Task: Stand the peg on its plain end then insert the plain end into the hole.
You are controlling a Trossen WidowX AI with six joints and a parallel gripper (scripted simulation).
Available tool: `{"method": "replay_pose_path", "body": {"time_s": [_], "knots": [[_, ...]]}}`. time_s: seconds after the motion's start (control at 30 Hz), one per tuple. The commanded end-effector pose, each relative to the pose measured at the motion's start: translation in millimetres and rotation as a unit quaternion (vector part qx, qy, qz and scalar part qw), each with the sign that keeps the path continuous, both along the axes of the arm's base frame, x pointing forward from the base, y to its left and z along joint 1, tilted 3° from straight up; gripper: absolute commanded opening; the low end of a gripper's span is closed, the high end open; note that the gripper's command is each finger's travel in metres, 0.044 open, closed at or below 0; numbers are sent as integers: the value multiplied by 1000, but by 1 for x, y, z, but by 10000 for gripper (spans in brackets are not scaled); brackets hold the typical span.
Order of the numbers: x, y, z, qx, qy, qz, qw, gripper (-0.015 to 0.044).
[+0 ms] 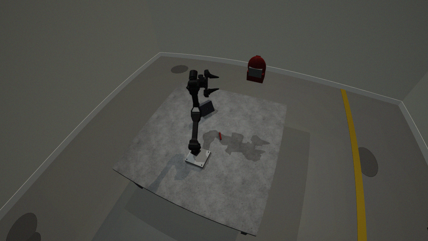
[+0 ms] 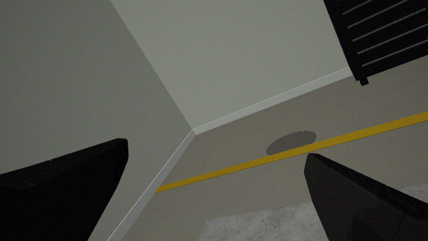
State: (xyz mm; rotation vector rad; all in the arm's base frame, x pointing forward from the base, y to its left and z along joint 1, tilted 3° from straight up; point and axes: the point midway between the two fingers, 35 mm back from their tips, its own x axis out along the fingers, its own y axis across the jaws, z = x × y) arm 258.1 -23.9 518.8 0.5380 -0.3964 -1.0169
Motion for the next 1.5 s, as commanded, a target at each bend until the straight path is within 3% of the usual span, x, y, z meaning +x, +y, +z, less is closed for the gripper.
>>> {"method": "replay_pose_path", "body": {"time_s": [0.0,0.43,0.87,1.47], "knots": [[-1,0,1,0,-3,1,1000,426],[-77,1,40,40,-185,85,978,440],[-142,-46,48,144,-344,142,917,440],[-155,-139,2,340,-456,157,807,440]]}}
